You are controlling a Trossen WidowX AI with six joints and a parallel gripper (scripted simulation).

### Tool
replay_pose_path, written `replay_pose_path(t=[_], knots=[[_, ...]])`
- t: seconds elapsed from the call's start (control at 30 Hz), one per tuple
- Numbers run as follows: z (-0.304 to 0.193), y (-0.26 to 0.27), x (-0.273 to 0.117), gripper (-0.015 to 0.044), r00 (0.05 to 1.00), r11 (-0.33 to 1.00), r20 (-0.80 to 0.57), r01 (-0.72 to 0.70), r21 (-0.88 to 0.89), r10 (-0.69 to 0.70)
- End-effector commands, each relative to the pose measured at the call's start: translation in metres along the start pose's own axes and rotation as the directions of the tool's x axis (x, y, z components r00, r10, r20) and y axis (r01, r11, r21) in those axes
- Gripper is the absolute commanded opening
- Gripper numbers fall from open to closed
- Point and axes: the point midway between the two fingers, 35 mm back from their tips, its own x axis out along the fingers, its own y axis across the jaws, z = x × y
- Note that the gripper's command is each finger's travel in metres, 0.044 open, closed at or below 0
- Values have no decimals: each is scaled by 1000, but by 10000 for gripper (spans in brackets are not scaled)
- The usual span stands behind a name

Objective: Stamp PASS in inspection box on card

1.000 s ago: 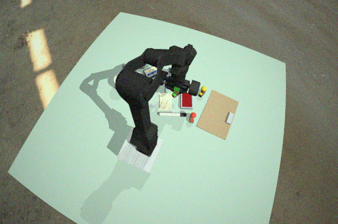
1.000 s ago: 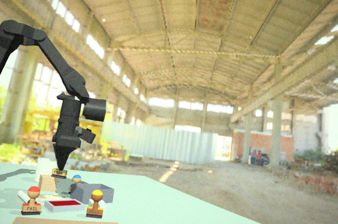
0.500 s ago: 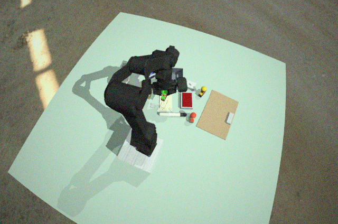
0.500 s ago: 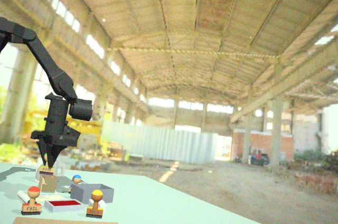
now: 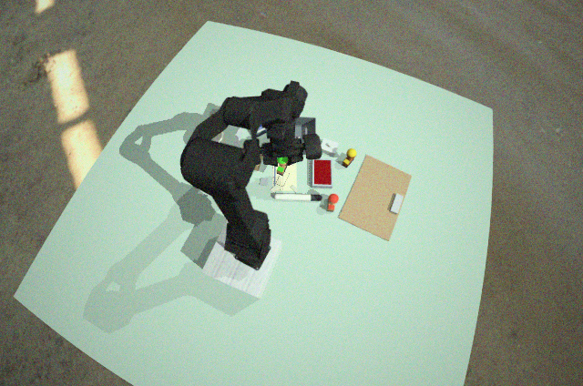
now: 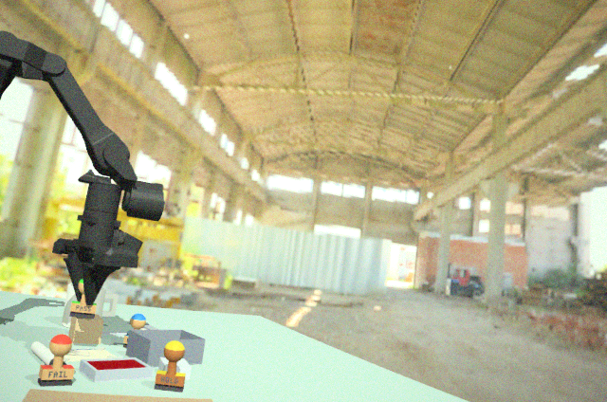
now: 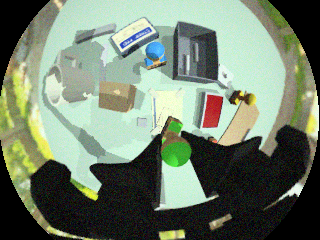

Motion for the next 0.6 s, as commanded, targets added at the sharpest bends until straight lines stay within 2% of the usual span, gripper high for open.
replay_pose_path(t=[0.0,0.57], knots=[[-1,0,4,0,1000,1000,-4,3,-4,-3],[0,-1,15,0,1000,1000,-3,3,-4,-3]])
